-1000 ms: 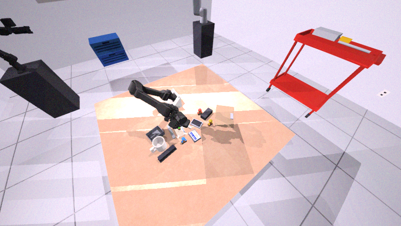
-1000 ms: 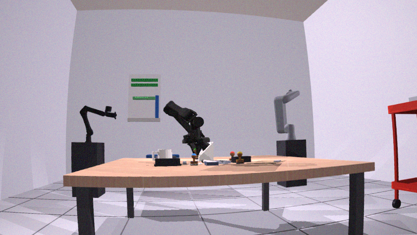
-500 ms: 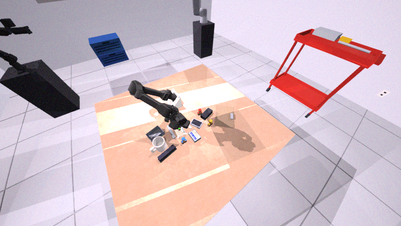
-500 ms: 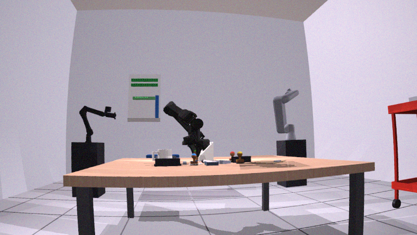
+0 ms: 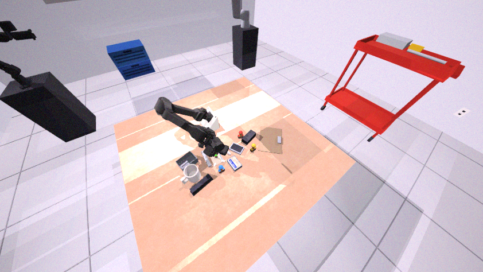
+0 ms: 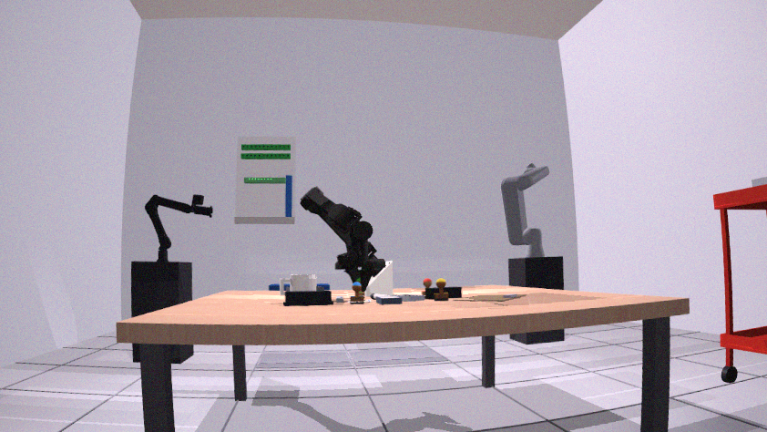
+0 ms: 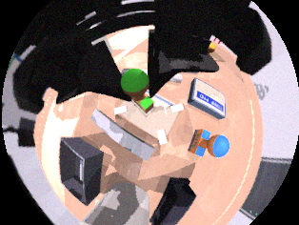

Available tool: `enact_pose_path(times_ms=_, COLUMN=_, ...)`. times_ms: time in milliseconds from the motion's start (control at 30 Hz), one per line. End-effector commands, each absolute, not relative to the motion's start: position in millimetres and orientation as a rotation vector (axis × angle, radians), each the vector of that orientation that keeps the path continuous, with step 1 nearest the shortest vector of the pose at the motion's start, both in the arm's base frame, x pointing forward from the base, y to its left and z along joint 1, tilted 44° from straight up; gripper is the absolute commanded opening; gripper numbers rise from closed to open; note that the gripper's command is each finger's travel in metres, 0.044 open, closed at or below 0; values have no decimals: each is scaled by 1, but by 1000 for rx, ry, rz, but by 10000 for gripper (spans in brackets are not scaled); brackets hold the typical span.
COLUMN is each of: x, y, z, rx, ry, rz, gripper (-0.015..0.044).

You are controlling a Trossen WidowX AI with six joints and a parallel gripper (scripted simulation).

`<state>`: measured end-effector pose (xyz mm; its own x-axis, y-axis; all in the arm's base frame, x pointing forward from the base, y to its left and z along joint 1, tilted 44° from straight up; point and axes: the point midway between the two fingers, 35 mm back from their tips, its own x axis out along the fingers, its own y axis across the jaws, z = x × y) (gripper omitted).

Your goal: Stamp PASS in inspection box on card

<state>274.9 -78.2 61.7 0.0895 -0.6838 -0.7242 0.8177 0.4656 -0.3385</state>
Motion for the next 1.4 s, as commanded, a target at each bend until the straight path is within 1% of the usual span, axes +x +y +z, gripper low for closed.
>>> enact_pose_path(times_ms=0, x=274, y=-80, z=60, rx=161, ry=968, rz=-1127, gripper=0)
enact_pose_path(times_ms=1367, x=274, y=-84, z=56, rx=159, ry=969, rz=-1130, gripper=0)
